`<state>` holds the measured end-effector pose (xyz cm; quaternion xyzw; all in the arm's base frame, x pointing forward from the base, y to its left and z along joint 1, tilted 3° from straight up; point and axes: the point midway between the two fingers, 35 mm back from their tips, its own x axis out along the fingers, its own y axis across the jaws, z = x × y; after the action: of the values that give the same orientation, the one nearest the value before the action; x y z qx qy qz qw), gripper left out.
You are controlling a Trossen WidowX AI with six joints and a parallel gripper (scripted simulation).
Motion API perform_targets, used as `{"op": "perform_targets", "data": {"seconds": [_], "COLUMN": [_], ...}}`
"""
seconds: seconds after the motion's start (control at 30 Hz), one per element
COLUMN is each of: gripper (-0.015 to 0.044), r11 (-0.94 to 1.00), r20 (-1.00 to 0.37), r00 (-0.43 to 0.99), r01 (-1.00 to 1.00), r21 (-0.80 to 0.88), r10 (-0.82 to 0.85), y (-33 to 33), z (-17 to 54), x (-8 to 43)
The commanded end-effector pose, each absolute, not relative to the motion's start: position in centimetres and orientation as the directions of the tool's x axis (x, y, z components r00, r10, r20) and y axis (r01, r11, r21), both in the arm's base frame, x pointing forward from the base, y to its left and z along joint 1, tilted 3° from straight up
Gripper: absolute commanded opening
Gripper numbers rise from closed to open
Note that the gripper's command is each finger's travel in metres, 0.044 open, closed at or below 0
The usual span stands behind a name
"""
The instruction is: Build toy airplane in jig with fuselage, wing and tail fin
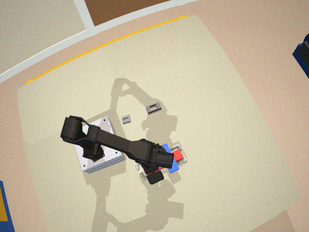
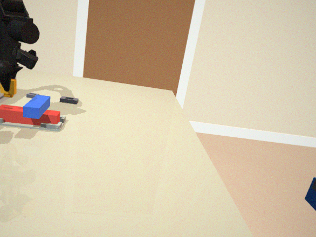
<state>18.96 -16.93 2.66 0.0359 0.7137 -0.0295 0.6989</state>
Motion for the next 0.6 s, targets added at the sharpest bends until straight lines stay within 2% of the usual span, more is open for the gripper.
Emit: {"op": "perform_targets", "data": {"seconds": [0.0, 0.57], "gripper": [0.0065, 0.0065], "r11": [0.996, 0.996], "r20": [-1.0, -1.0], "r00": [-0.023, -0.023], "r01": [0.089, 0.089], "r21": [0.007, 0.007], "r10": [0.009, 0.009], "y": [-17.0, -17.0], "z": [2.6, 1.2], "x": [18.9, 18.9]}}
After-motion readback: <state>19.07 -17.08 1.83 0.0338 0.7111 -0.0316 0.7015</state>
